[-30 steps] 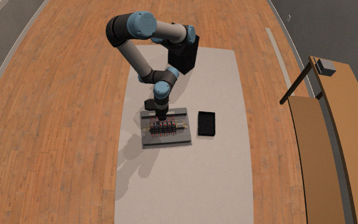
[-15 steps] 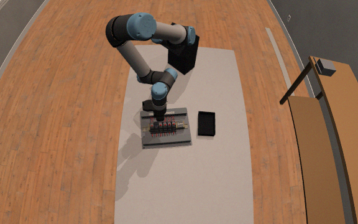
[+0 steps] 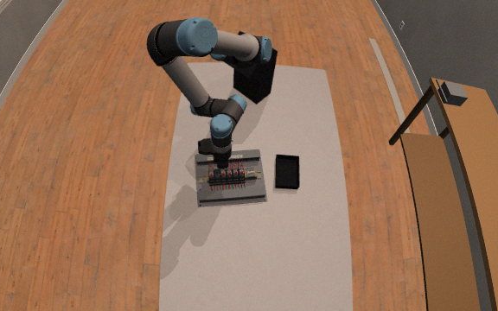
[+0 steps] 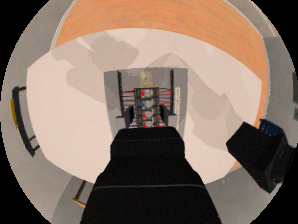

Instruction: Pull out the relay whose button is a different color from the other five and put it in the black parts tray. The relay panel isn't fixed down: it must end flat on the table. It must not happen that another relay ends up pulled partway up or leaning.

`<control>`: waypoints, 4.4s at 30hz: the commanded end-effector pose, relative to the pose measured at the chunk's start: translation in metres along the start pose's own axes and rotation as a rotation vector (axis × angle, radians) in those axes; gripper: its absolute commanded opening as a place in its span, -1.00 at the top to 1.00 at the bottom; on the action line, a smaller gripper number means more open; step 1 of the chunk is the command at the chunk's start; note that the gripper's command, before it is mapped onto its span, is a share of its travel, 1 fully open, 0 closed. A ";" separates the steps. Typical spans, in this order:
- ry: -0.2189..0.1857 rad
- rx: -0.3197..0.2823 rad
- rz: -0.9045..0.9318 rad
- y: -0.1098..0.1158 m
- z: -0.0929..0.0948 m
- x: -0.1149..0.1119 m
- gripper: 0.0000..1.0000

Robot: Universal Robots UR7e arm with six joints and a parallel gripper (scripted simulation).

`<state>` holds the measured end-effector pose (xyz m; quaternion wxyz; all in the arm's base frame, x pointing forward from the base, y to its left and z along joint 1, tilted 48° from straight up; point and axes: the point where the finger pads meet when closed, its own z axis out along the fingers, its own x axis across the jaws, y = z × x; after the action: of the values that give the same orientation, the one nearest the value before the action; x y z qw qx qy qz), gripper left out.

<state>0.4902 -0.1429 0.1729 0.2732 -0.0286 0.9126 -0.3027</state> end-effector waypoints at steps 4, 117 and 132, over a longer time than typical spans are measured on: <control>-0.001 0.000 0.000 0.000 0.000 0.000 -0.97; -0.001 0.000 0.000 0.000 0.069 -0.001 -0.97; -0.001 0.000 0.000 0.000 0.076 -0.001 -0.97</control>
<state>0.5296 -0.1835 0.1228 0.2732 -0.0286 0.9127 -0.3026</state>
